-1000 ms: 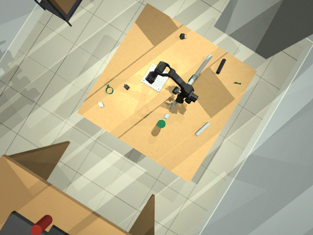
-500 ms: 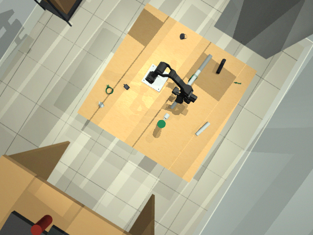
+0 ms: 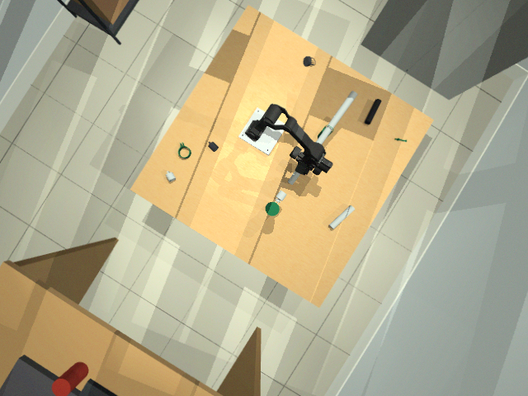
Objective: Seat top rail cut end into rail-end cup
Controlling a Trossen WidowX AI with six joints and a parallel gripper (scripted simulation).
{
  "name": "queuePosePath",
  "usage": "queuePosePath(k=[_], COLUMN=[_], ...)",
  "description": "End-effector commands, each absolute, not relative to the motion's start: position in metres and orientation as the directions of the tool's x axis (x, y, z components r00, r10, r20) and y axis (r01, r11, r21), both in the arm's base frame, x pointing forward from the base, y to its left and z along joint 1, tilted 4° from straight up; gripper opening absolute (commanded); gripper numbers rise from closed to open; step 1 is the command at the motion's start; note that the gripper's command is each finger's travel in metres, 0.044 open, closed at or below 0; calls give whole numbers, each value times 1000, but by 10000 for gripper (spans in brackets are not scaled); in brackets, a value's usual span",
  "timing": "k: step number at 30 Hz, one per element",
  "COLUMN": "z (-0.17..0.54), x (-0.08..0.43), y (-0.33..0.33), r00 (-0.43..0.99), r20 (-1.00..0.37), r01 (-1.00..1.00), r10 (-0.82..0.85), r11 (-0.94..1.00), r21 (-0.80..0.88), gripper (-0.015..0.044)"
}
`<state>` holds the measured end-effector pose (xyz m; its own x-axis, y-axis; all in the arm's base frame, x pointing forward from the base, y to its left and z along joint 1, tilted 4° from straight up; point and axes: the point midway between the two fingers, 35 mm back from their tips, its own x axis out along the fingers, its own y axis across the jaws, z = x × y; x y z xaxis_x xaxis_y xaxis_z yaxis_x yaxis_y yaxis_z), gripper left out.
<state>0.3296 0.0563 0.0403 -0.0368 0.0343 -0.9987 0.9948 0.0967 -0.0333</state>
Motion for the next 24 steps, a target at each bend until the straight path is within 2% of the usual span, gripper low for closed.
queuePosePath(k=[1, 7, 19, 24], z=[45, 56, 120, 124], x=[330, 332, 334, 334], y=[56, 48, 5, 2], r00=[-34, -29, -3, -1], r20=[-999, -999, -945, -939], r01=[995, 995, 996, 996], r10=[33, -28, -328, -344], r11=[93, 90, 79, 79], r21=[-30, -31, -30, -30], gripper=[12, 0, 0, 0])
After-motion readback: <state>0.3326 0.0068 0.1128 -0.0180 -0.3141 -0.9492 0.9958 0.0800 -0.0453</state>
